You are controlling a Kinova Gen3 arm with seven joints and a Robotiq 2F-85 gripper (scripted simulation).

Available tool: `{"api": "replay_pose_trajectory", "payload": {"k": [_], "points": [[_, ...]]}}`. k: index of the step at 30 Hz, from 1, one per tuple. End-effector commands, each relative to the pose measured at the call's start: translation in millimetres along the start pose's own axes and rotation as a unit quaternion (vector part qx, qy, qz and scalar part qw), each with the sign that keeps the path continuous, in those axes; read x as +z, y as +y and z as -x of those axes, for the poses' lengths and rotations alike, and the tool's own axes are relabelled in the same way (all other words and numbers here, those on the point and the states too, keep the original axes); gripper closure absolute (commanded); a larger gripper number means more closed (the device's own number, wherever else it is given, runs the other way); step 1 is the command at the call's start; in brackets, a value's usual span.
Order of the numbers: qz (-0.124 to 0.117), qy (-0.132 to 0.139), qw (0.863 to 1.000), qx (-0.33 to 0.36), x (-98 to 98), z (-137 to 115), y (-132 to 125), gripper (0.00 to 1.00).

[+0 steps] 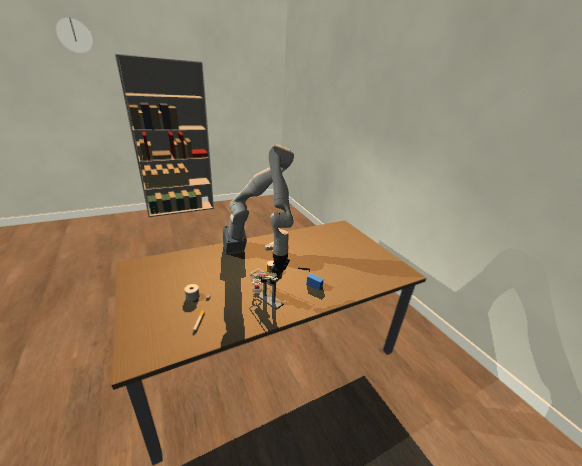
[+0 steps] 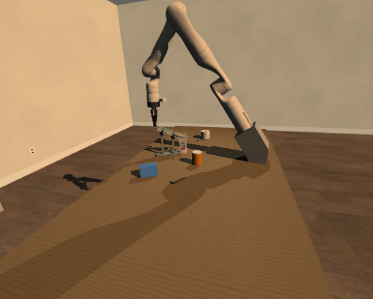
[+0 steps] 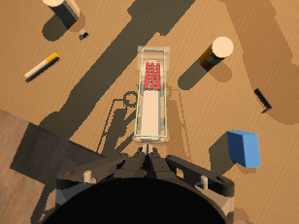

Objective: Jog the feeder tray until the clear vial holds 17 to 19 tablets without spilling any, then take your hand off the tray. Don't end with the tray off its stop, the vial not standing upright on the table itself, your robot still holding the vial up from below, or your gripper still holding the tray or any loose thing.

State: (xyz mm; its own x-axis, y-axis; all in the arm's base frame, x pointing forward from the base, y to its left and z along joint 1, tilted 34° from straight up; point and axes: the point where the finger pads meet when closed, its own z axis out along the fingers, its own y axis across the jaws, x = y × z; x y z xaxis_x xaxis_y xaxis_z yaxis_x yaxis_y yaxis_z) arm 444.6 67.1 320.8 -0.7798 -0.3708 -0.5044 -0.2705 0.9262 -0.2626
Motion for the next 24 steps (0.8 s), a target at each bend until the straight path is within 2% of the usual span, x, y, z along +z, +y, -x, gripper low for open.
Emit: {"api": "replay_pose_trajectory", "payload": {"k": [1, 4, 10, 24], "points": [[0.004, 0.008, 1.0, -0.001, -1.4, 0, 3, 1.0], [0.004, 0.008, 1.0, -0.001, -7.1, 14, 3, 1.0], [0.004, 0.008, 1.0, -0.001, -11.7, 25, 3, 1.0], [0.004, 0.008, 1.0, -0.001, -9.8, 20, 3, 1.0]]}}
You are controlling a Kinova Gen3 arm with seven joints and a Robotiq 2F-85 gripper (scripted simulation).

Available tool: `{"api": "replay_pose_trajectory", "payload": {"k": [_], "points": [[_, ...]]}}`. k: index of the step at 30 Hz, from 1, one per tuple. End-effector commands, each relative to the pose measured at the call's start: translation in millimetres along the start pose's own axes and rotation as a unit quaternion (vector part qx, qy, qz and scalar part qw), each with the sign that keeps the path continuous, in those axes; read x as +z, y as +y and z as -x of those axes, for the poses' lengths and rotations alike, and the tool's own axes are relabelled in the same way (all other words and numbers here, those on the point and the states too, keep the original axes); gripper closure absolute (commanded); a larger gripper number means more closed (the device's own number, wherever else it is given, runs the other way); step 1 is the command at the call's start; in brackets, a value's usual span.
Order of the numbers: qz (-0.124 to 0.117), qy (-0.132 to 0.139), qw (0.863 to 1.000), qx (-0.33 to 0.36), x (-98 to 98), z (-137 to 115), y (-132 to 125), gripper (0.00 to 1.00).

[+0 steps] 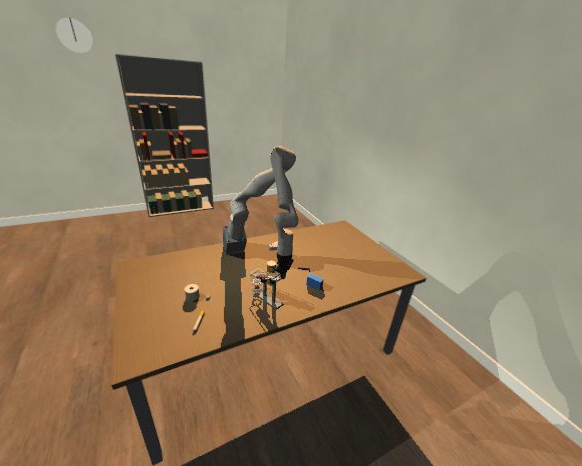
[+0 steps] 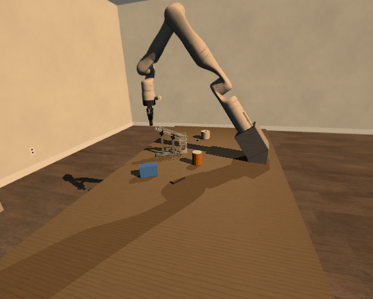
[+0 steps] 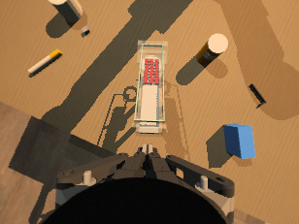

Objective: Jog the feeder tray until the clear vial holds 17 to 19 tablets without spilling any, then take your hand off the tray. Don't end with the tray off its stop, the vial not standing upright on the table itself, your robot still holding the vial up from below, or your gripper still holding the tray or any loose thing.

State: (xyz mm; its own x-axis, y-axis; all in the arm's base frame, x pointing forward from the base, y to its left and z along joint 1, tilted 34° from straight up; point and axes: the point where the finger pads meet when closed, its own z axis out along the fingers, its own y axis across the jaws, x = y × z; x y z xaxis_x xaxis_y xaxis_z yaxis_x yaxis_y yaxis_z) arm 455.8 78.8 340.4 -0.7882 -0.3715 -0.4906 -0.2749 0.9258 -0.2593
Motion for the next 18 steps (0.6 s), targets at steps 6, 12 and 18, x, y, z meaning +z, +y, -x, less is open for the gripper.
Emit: {"api": "replay_pose_trajectory", "payload": {"k": [6, 12, 18], "points": [[0.001, 0.0, 1.0, 0.0, 12.3, -29, 1, 1.0], [0.001, 0.0, 1.0, 0.0, 14.4, -33, 1, 1.0], [0.001, 0.0, 1.0, 0.0, 9.5, -22, 1, 1.0]]}}
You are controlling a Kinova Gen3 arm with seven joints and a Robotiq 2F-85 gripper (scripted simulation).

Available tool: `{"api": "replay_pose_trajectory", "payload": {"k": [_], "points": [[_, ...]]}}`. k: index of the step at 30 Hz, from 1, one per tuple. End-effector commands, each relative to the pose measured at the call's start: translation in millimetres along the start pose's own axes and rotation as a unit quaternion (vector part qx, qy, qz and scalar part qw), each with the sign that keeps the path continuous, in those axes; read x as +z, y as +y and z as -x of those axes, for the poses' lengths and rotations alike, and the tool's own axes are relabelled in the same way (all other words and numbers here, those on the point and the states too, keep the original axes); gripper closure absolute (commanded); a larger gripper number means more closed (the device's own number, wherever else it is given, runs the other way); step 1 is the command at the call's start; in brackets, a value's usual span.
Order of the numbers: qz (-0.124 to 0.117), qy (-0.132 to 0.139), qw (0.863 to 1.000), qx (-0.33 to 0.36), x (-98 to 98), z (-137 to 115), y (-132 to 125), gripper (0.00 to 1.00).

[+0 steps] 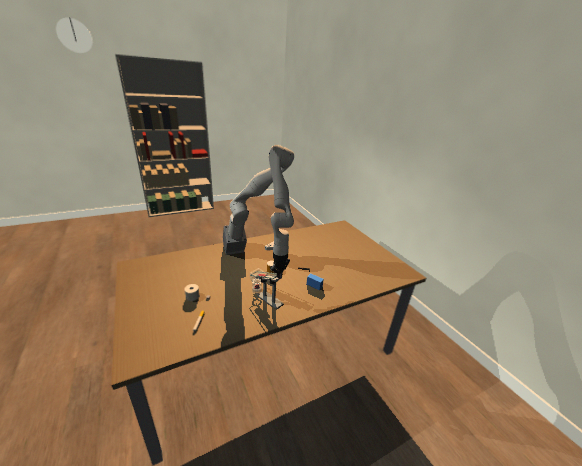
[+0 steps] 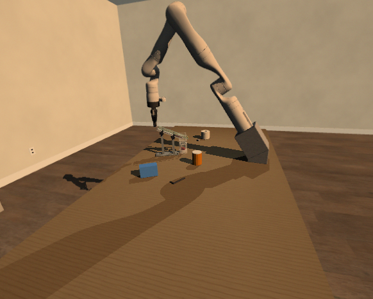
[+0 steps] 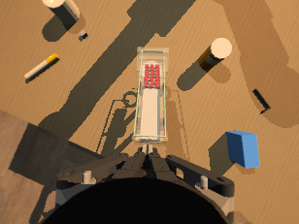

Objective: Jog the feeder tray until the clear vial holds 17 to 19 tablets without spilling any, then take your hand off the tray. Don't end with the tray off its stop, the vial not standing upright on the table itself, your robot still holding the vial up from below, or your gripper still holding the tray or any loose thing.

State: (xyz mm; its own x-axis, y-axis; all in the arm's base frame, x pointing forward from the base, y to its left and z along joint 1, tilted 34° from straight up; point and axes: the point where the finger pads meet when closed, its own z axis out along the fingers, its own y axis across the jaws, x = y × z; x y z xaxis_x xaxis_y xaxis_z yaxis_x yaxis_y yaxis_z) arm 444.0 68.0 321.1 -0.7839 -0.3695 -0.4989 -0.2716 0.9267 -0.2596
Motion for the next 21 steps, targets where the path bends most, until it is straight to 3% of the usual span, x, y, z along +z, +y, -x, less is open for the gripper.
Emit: {"api": "replay_pose_trajectory", "payload": {"k": [1, 7, 21], "points": [[0.002, 0.005, 1.0, -0.001, -2.7, 5, 2, 1.0], [0.002, 0.005, 1.0, -0.001, -11.2, 25, 2, 1.0], [0.002, 0.005, 1.0, -0.001, -9.2, 20, 2, 1.0]]}}
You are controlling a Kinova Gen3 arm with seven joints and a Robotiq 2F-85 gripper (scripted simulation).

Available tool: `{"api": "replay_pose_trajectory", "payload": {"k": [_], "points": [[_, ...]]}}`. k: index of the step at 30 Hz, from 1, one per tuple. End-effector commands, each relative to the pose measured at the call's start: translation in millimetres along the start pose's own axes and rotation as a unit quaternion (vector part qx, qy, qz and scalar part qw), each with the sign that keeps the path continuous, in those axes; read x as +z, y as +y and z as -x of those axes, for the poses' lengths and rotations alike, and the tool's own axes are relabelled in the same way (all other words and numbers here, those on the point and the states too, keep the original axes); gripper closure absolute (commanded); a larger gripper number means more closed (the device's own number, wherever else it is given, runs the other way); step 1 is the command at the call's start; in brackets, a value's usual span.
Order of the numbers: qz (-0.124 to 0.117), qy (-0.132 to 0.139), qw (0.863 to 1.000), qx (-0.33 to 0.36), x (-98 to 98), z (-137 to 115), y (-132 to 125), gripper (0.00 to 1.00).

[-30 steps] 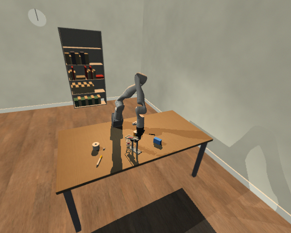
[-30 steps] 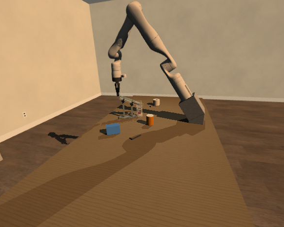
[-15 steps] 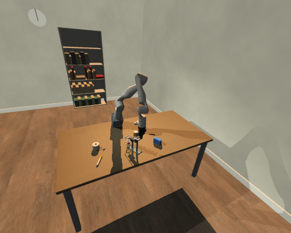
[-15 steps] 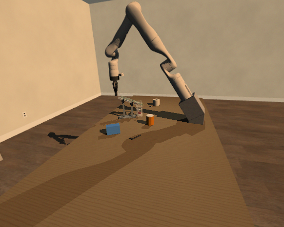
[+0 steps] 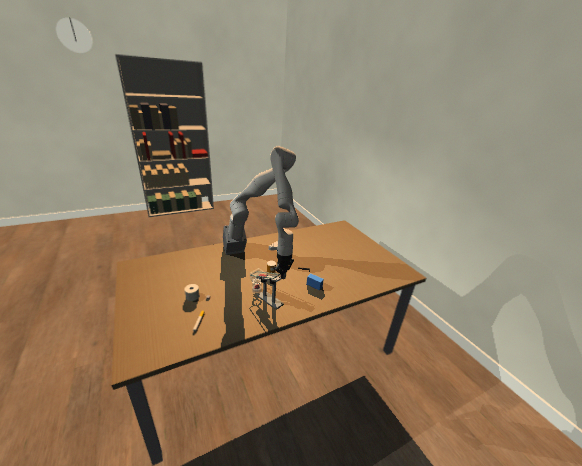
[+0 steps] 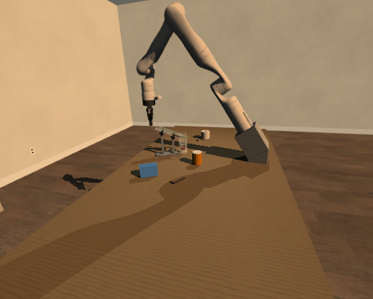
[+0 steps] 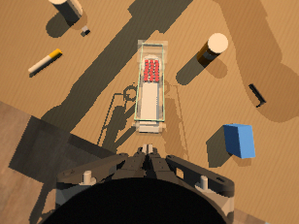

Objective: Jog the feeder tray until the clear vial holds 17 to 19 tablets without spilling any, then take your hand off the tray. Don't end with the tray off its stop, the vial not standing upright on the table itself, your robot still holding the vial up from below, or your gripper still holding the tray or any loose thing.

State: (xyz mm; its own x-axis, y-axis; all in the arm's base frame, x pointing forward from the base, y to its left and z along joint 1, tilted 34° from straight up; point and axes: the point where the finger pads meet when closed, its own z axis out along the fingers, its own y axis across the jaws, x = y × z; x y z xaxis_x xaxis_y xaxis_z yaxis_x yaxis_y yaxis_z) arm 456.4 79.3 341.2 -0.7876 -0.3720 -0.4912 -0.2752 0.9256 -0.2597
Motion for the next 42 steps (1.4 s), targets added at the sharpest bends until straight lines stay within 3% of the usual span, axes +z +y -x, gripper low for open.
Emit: {"api": "replay_pose_trajectory", "payload": {"k": [1, 9, 15, 25, 37, 42], "points": [[0.001, 0.001, 1.0, 0.0, 2.8, -8, 1, 1.0], [0.001, 0.001, 1.0, 0.0, 15.1, -35, 1, 1.0], [0.001, 0.001, 1.0, 0.0, 14.2, -33, 1, 1.0], [0.001, 0.001, 1.0, 0.0, -0.8, 1, 1, 1.0], [0.001, 0.001, 1.0, 0.0, -0.8, 1, 1, 1.0], [0.001, 0.001, 1.0, 0.0, 5.9, -14, 1, 1.0]]}}
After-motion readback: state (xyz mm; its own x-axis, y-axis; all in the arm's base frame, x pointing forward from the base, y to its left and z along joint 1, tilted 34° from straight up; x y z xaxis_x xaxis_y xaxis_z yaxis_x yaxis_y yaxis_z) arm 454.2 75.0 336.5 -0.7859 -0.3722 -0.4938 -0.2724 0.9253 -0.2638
